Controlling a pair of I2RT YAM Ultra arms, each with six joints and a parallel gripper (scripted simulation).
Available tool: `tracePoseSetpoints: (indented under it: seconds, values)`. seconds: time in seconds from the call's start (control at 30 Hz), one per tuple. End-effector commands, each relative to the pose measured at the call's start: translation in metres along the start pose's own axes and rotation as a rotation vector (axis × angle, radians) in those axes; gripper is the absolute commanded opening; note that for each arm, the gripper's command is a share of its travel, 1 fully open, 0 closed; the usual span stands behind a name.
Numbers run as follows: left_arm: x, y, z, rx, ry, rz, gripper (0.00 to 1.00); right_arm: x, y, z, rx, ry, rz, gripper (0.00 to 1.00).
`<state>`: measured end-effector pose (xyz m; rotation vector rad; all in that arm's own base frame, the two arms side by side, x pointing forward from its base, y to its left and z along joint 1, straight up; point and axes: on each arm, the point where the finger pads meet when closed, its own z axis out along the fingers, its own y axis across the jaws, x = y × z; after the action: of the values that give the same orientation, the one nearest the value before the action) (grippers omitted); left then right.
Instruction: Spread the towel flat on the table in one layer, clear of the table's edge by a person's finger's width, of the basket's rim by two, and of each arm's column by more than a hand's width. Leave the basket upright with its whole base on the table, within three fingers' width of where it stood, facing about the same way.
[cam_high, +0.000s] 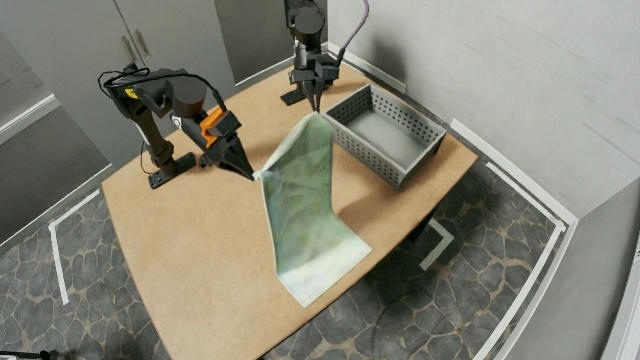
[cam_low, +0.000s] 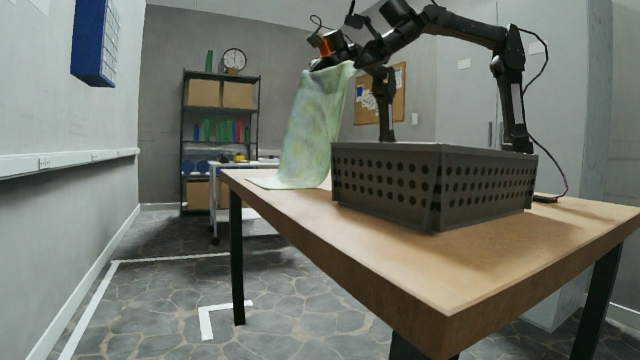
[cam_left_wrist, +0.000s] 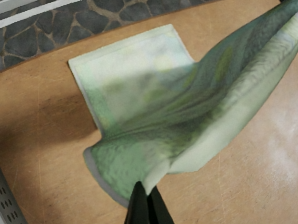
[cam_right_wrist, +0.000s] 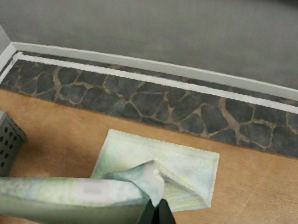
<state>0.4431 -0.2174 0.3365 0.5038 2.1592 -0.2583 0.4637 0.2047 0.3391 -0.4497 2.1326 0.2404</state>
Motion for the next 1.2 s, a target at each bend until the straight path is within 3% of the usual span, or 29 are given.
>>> tracePoseSetpoints:
  seconds: [0.0,0.13,0.17,0.2,0.33,0.37,0.4,0.47,0.5,0.6,0.63,0.67,0.73,0.87,0.93,1.0,1.03,1.1,1.13,1.17]
  values:
    - [-0.060,0.025,-0.015,-0.042,-0.199,-0.015,0.00,-0.068,0.006,0.003,-0.001,-0.224,-0.005,0.00]
    - [-0.062,0.024,-0.020,-0.051,-0.224,-0.025,0.00,-0.069,-0.001,0.003,0.009,-0.243,-0.001,0.00]
    - [-0.085,0.043,-0.022,-0.075,-0.292,-0.033,0.00,-0.100,0.008,0.005,-0.004,-0.327,-0.005,0.00]
    - [-0.085,0.044,-0.022,-0.085,-0.302,-0.041,0.00,-0.100,0.008,0.005,-0.005,-0.377,-0.006,0.00]
    - [-0.085,0.042,-0.022,-0.082,-0.302,-0.040,0.00,-0.100,0.001,0.005,0.006,-0.377,-0.001,0.00]
    - [-0.109,0.058,-0.028,-0.097,-0.382,-0.040,0.00,-0.128,0.010,0.007,-0.008,-0.461,-0.004,0.00]
    - [-0.109,0.060,-0.028,-0.111,-0.399,-0.050,0.00,-0.113,0.009,0.021,-0.008,-0.495,-0.005,0.00]
    - [-0.109,0.060,-0.028,-0.111,-0.399,-0.050,0.00,-0.113,0.008,0.021,-0.005,-0.495,-0.004,0.00]
    - [-0.130,0.074,-0.033,-0.134,-0.480,-0.053,0.00,-0.154,0.012,0.009,-0.012,-0.621,-0.004,0.00]
    - [-0.130,0.074,-0.033,-0.135,-0.487,-0.055,0.00,-0.154,0.006,0.009,-0.003,-0.671,-0.001,0.00]
    - [-0.147,0.085,-0.038,-0.155,-0.520,-0.060,0.00,-0.175,0.012,0.010,-0.012,-0.754,-0.002,0.00]
    - [-0.147,0.085,-0.038,-0.155,-0.520,-0.060,0.00,-0.161,0.011,0.025,-0.011,-0.795,0.000,0.00]
    - [-0.142,0.085,-0.035,-0.154,-0.495,-0.061,0.00,-0.161,0.010,0.025,-0.011,-0.801,0.000,0.00]
    - [-0.142,0.076,-0.033,-0.139,-0.494,-0.055,0.00,-0.175,0.010,0.010,-0.011,-0.844,0.000,0.00]
    - [-0.156,0.095,-0.038,-0.170,-0.527,-0.064,0.00,-0.192,0.015,0.011,-0.019,-0.970,0.002,0.00]
    - [-0.156,0.095,-0.038,-0.170,-0.527,-0.064,0.00,-0.192,0.013,0.011,-0.015,-0.970,0.001,0.00]
    - [-0.167,0.102,-0.041,-0.181,-0.552,-0.066,0.00,-0.205,0.016,0.012,-0.020,-1.054,0.002,0.00]
    - [-0.167,0.102,-0.041,-0.181,-0.552,-0.066,0.00,-0.205,0.013,0.012,-0.017,-1.062,0.003,0.00]
    - [-0.180,0.107,-0.046,-0.191,-0.640,-0.061,0.00,-0.213,0.015,0.012,-0.020,-1.119,0.004,0.00]
    - [-0.179,0.107,-0.046,-0.191,-0.640,-0.061,0.00,-0.213,0.014,0.012,-0.018,-1.119,0.003,0.00]
